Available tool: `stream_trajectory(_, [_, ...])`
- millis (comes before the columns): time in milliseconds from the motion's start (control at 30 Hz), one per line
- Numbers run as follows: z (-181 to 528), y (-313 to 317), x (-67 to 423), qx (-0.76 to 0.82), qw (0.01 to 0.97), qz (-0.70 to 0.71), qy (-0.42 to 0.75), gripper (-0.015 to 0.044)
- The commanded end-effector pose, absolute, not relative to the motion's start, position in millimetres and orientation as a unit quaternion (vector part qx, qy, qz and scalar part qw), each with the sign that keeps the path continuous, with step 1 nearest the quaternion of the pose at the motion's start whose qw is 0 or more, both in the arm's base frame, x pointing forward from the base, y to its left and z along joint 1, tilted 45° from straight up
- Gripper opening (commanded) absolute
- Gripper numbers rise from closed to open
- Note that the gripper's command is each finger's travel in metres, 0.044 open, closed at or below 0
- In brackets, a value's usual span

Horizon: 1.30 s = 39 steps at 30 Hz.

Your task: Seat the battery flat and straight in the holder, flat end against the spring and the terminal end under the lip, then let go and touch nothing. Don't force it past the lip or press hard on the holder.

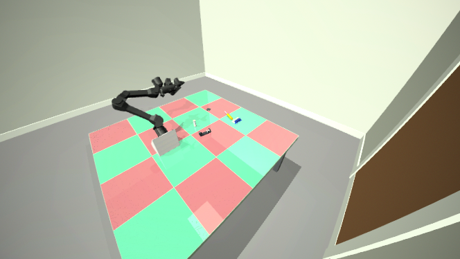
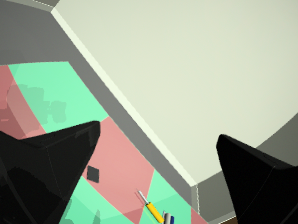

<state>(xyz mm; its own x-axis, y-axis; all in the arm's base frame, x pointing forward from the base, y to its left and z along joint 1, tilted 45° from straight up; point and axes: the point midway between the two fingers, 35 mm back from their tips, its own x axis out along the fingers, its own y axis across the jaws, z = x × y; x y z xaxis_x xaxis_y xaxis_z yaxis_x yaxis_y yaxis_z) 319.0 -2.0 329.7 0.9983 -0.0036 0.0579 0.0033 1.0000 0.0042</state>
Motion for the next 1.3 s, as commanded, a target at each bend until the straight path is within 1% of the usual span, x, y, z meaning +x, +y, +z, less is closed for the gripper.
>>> stream_trajectory(0, [325.9, -2.2, 320.8, -0.006, 1.000, 0.000, -0.020, 0.0374])
stream_trajectory(33, [314.5, -3.1, 326.1, -0.028, 1.000, 0.004, 0.007, 0.0347])
stream_trajectory(100, [272.0, -7.3, 339.8, -0.100, 0.989, 0.033, 0.104, 0.0295])
stream_trajectory(200, [204.9, -14.3, 344.2, -0.185, 0.945, 0.110, 0.246, 0.0216])
stream_trajectory(333, [133.8, -17.8, 322.6, -0.225, 0.862, 0.256, 0.376, 0.0111])
stream_trajectory(467, [95.5, -11.8, 287.2, -0.191, 0.782, 0.415, 0.424, 0.0006])
stream_trajectory(533, [89.0, -7.4, 271.0, -0.151, 0.753, 0.486, 0.418, 0.0000])
stream_trajectory(600, [88.8, -4.9, 262.4, -0.120, 0.739, 0.526, 0.404, 0.0000])
stream_trajectory(933, [87.8, -3.7, 261.9, -0.116, 0.738, 0.530, 0.402, 0.0000])
stream_trajectory(1267, [33.1, 50.1, 270.6, -0.115, 0.738, 0.531, 0.401, 0.0000])
